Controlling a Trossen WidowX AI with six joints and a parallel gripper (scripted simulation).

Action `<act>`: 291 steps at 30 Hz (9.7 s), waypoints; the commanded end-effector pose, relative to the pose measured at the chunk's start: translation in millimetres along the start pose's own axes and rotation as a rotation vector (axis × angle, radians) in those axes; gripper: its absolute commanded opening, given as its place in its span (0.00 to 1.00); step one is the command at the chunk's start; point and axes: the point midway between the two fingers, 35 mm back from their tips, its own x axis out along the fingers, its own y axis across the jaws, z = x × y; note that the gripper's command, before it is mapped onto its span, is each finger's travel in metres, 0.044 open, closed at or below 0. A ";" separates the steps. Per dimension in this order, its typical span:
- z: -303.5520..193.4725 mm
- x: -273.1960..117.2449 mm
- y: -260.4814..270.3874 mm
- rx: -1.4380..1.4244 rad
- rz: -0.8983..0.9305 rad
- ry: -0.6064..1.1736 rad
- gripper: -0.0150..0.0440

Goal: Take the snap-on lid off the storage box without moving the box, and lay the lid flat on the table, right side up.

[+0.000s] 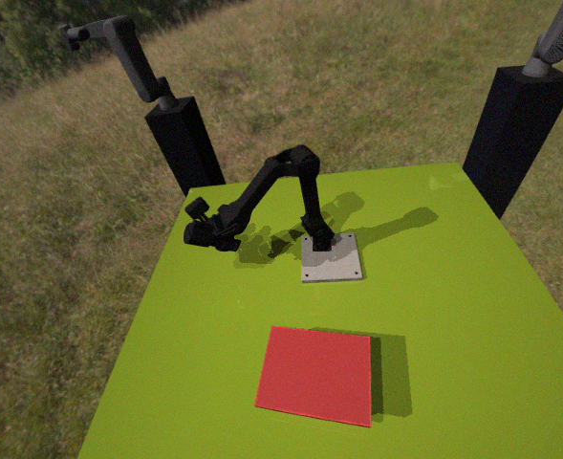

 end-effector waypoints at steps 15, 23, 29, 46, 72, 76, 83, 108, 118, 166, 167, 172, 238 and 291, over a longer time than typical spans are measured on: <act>-49.8 -173.7 -16.5 -0.276 -0.099 0.841 0.65; -27.3 -278.0 -36.1 -0.459 -0.104 1.306 0.65; 26.4 -360.8 -57.0 -0.640 -0.080 1.729 0.65; 112.8 -422.7 -79.0 -0.846 -0.029 2.181 0.65; 91.5 -421.7 -144.8 -0.845 -0.029 2.181 0.65; 87.1 -425.2 -148.1 -0.845 -0.029 2.181 0.65; 79.5 -431.1 -154.4 -0.845 -0.028 2.181 0.65; 53.4 -448.0 -179.3 -0.842 -0.027 2.182 0.65; 53.2 -448.1 -179.5 -0.842 -0.027 2.182 0.48; 55.6 -447.0 -172.7 -0.843 -0.032 2.176 0.25; 55.6 -447.0 -172.5 -0.843 -0.032 2.176 0.25; 55.9 -447.0 -171.5 -0.843 -0.032 2.176 0.25; 55.8 -449.1 -165.5 -0.843 -0.031 2.176 0.25; 53.0 -452.1 -165.2 -0.842 -0.031 2.176 0.25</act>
